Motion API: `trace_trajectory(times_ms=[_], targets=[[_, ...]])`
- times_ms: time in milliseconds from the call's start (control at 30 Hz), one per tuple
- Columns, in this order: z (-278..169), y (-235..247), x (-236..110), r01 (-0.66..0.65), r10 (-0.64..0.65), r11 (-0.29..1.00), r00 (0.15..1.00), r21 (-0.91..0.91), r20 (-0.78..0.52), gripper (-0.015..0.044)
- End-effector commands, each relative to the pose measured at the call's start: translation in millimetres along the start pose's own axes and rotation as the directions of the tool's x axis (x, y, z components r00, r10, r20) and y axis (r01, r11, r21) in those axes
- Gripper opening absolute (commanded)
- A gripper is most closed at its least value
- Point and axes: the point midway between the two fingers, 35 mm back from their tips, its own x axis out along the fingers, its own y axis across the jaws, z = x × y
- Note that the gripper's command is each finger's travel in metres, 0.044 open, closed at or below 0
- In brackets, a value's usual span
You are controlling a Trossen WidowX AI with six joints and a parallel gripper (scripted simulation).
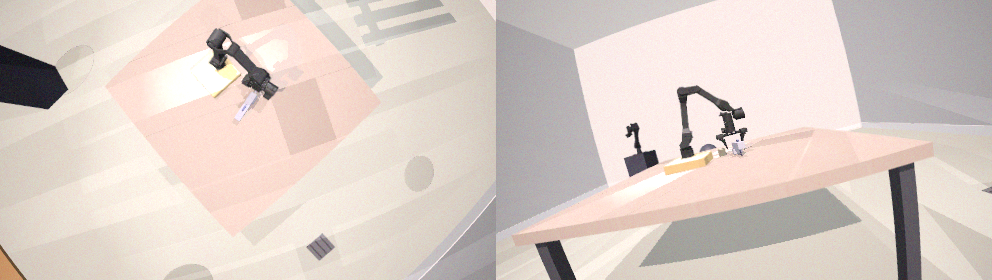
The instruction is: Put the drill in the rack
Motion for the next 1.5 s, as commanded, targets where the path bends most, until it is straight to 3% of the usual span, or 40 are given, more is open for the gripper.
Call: trace_trajectory(times_ms=[0, 333, 867, 1467], targets=[[-3, 3, 11, -0.015, 0.015, 1.000, 1.000, -0.003, -0.003, 0.0440], [-4, 4, 16, -0.015, 0.015, 1.000, 1.000, -0.003, -0.003, 0.0440], [-3, 2, 12, -0.005, 0.005, 1.000, 1.000, 0.001, -0.001, 0.0020], [10, 3, 13, -0.015, 0.015, 1.000, 1.000, -0.003, -0.002, 0.0000]])
